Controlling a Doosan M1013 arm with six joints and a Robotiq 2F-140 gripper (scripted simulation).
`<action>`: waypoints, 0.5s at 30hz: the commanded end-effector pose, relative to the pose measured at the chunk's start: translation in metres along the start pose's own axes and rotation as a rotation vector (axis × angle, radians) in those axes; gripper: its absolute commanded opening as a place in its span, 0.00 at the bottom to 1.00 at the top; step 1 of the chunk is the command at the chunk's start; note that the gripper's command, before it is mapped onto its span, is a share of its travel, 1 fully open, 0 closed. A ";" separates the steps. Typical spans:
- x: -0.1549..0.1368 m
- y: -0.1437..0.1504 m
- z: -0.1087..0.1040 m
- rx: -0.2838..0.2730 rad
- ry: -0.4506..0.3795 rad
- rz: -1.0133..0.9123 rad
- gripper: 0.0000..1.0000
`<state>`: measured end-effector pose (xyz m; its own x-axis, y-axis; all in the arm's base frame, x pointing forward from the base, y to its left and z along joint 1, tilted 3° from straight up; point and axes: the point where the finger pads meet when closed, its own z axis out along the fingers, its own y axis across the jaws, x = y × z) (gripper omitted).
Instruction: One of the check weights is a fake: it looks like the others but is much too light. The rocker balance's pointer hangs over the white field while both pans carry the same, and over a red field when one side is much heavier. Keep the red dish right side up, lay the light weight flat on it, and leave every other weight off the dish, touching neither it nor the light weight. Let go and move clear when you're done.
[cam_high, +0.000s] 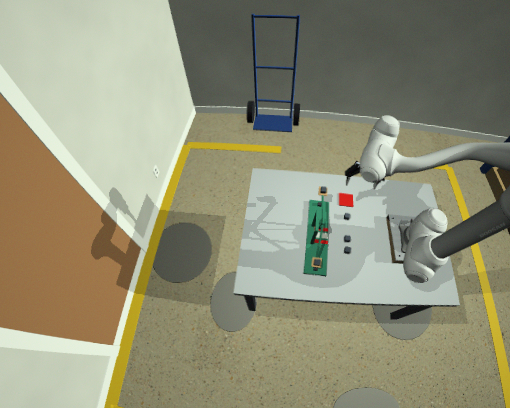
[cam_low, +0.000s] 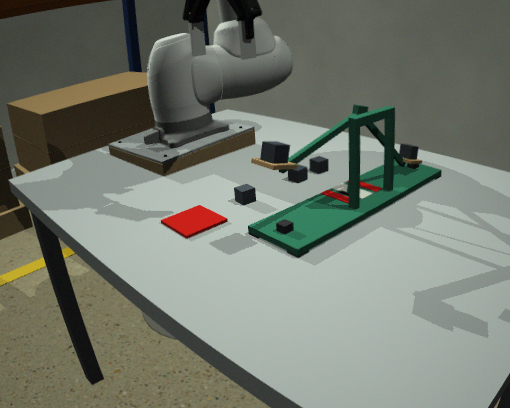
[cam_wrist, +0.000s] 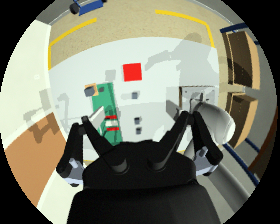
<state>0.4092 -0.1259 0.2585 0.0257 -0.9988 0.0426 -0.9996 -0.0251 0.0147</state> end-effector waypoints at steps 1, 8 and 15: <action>0.015 0.000 0.000 0.000 -0.001 -0.001 1.00; 0.039 0.000 0.000 0.000 -0.001 -0.001 1.00; 0.041 -0.002 0.000 0.000 -0.001 -0.001 1.00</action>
<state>0.4108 -0.1666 0.2601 0.0265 -0.9988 0.0421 -0.9996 -0.0259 0.0147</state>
